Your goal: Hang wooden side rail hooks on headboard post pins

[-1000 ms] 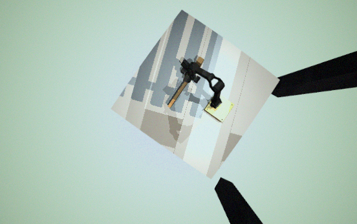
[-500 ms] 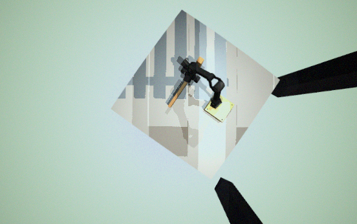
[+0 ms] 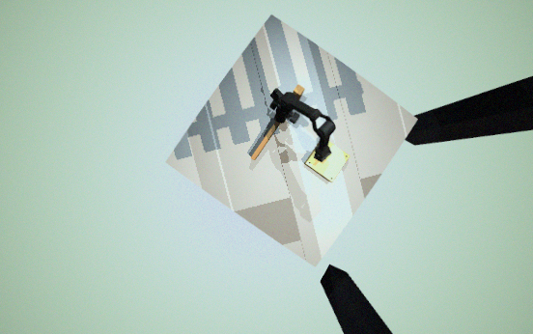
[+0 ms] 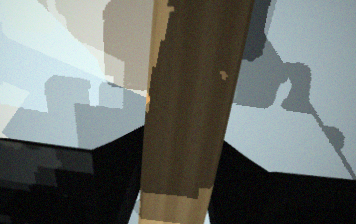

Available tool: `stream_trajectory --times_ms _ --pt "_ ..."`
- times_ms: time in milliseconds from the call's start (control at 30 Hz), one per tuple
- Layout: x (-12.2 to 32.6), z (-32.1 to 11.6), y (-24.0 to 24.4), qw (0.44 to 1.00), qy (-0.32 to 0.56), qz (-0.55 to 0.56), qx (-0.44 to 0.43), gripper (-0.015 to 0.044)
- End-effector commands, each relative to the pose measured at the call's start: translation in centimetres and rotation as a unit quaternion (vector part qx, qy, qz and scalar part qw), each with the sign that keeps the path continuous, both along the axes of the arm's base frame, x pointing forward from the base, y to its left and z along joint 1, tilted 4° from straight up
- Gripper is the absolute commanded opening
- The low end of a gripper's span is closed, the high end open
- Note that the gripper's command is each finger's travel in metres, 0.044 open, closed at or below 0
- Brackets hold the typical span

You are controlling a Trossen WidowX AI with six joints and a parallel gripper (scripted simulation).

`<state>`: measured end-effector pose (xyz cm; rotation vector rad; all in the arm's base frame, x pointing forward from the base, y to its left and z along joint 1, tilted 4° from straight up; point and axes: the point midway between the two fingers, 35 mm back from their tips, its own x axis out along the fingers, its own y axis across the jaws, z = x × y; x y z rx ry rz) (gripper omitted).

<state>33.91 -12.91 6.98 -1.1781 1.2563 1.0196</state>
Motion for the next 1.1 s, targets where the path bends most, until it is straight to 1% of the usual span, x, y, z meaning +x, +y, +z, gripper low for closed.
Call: stream_trajectory --times_ms 0,1067 --pt "0.02 0.01 -0.09 1.000 -0.002 0.001 -0.001 0.0000" --pt "0.08 0.27 -0.38 1.000 -0.002 0.001 -0.001 0.0000"
